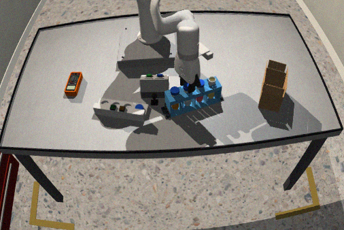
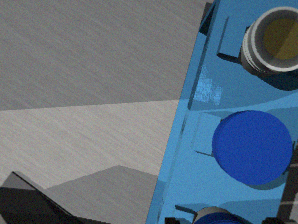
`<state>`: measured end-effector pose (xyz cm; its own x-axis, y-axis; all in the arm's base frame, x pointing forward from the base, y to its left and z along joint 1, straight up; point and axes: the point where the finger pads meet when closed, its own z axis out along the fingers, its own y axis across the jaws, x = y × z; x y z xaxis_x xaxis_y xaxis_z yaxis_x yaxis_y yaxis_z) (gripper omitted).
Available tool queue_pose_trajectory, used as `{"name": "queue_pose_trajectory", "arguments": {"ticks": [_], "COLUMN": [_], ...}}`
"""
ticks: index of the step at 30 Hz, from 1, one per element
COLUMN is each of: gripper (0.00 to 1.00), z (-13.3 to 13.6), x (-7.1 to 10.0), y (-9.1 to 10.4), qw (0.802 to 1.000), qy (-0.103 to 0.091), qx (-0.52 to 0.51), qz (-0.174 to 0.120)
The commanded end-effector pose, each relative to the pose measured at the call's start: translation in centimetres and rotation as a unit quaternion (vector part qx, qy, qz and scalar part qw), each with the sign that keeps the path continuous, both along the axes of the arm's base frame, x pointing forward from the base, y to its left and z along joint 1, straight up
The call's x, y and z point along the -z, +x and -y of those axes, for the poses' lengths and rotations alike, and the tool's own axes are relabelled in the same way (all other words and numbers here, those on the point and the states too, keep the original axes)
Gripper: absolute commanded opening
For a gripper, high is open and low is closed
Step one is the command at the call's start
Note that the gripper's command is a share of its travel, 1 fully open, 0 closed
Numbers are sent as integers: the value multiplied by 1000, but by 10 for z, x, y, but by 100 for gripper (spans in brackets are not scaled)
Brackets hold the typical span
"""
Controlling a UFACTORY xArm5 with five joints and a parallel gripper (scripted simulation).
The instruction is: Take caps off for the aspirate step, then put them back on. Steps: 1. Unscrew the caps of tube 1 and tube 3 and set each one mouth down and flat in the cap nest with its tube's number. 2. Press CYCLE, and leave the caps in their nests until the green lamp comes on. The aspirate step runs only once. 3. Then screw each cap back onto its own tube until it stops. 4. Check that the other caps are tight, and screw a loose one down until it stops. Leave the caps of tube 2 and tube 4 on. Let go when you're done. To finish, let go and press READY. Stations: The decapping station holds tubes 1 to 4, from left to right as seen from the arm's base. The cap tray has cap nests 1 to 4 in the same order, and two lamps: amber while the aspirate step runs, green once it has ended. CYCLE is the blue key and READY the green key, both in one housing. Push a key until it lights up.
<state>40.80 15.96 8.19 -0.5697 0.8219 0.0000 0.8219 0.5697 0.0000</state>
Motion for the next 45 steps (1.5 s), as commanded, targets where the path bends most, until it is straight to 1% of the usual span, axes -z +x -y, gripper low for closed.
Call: {"name": "queue_pose_trajectory", "arguments": {"ticks": [1,3,4,5,8,11,14,18,20,21,29,30,44,45], "gripper": [46,46,46,46,46,46,46,46,46,46,46,0,0,0], "z": [-1,-1,-1,-1,-1,-1,-1,-1,-1,-1,-1,-1,-1,-1], "x": [-2,-2,-2,-2,-2,-2,-2,-2,-2,-2,-2,-2,-2,-2], "y": [1,1,1,1,1,1,1,1,1,1,1,1,1,1], "qw": [990,990,982,976,963,945,923,889,889,864,863,863,863,875], "qy": [1,1,1,1,1,1,2,2,2,2,2,2,2,2], "qx": [139,139,190,216,269,327,384,458,458,504,506,506,506,484], "qz": [2,2,2,2,2,2,2,2,2,1,1,1,1,1]}}
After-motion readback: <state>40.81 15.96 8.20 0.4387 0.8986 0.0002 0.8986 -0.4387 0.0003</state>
